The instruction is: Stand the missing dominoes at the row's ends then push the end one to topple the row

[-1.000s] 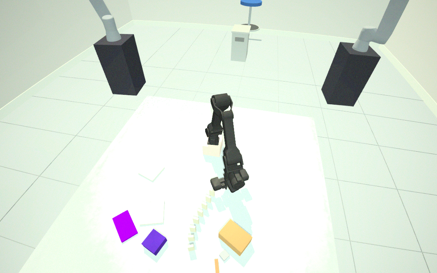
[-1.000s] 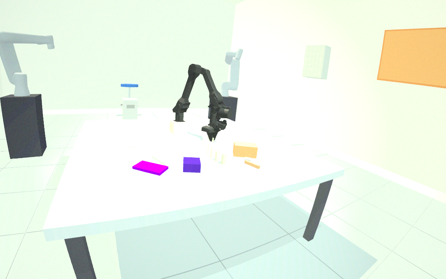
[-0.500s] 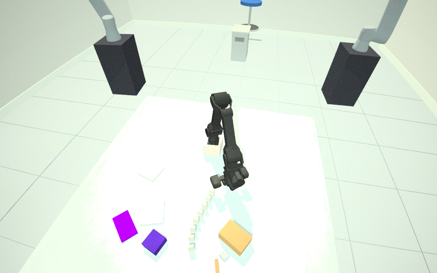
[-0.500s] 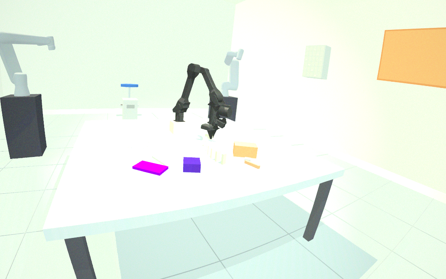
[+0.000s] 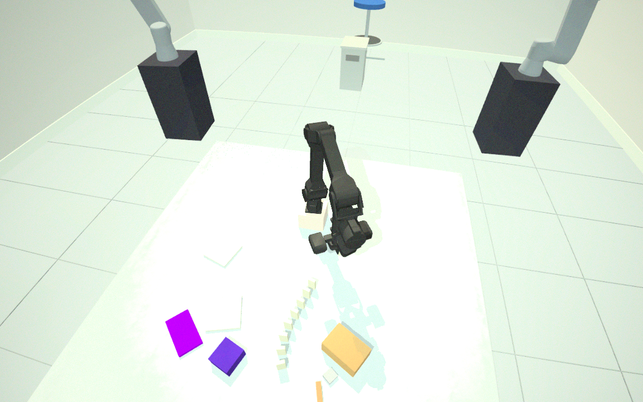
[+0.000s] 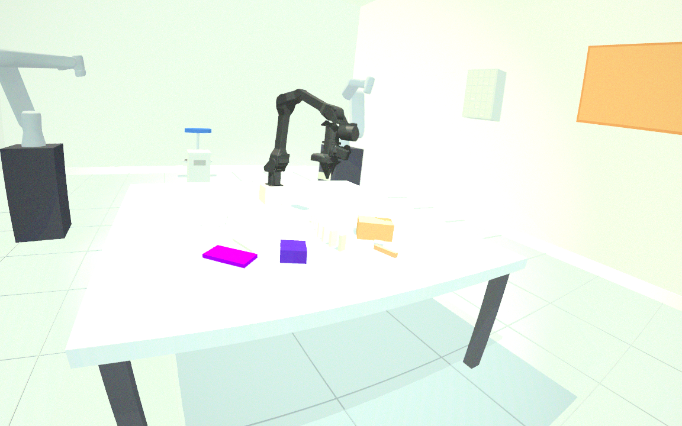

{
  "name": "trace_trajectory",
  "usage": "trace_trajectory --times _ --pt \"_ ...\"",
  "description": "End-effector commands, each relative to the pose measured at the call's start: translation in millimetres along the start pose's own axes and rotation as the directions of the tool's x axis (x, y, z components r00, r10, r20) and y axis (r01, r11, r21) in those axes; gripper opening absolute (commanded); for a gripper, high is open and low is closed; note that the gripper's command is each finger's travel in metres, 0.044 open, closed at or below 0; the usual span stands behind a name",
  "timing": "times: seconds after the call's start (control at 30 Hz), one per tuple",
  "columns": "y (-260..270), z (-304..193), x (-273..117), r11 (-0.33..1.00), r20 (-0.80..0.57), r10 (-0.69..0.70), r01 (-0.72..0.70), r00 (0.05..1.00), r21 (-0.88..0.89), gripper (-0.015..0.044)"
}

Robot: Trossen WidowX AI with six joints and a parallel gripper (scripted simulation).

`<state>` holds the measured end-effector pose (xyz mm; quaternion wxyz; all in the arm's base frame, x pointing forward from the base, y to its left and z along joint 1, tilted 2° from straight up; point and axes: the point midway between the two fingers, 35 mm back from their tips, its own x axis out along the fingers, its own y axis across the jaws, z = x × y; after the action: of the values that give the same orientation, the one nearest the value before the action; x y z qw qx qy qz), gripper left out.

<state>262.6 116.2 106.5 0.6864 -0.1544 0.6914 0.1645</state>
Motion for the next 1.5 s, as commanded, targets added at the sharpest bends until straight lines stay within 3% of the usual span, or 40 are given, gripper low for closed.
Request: trace_trajectory --times 0.0,0.17,0.37,0.83,1.47 --pt "1 0 -7 1.0 -0.007 0.003 -0.003 1.0 0.023 0.003" --pt "23 38 -11 0.935 -0.003 0.005 -0.004 1.0 0.355 0.003" --pt "58 82 -9 0.709 0.001 0.009 -0.006 1.0 0.705 0.003" --pt "59 85 -6 0.707 0.012 -0.002 -0.008 1.0 0.707 0.003" --pt "68 141 42 0.839 0.363 -0.255 0.018 0.896 0.544 0.003"
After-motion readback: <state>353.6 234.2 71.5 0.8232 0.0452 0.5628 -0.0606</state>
